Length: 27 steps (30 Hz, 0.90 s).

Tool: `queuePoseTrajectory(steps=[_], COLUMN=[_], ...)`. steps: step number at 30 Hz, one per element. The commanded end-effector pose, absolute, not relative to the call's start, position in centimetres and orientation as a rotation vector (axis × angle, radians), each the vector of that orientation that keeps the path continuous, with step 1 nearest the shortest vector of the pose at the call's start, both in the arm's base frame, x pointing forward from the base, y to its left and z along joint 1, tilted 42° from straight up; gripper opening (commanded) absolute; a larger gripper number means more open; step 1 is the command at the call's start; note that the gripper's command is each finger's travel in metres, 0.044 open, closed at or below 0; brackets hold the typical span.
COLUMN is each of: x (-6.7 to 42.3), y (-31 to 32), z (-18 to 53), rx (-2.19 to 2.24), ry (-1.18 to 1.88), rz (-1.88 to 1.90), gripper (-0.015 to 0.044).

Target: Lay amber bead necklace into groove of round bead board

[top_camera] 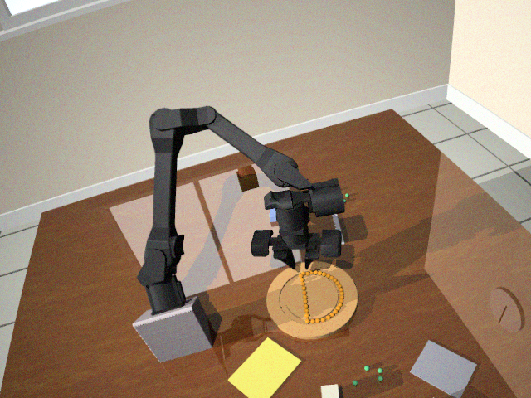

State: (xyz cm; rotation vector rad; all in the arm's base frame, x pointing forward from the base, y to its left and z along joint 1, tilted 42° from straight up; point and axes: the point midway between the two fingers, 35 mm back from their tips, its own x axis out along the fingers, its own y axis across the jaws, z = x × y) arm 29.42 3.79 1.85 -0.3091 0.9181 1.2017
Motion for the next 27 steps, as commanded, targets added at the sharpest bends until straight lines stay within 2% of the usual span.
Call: queuePoseTrajectory(steps=[1, 22, 27], x=[29.5, 29.4, 29.5], y=[4.1, 6.0, 5.8], z=[1.6, -0.4, -0.2], rx=[-0.308, -0.300, -0.309], ry=[0.918, 0.918, 0.918], rz=[1.201, 1.208, 1.206], gripper=[0.0120, 0.0120, 0.0000])
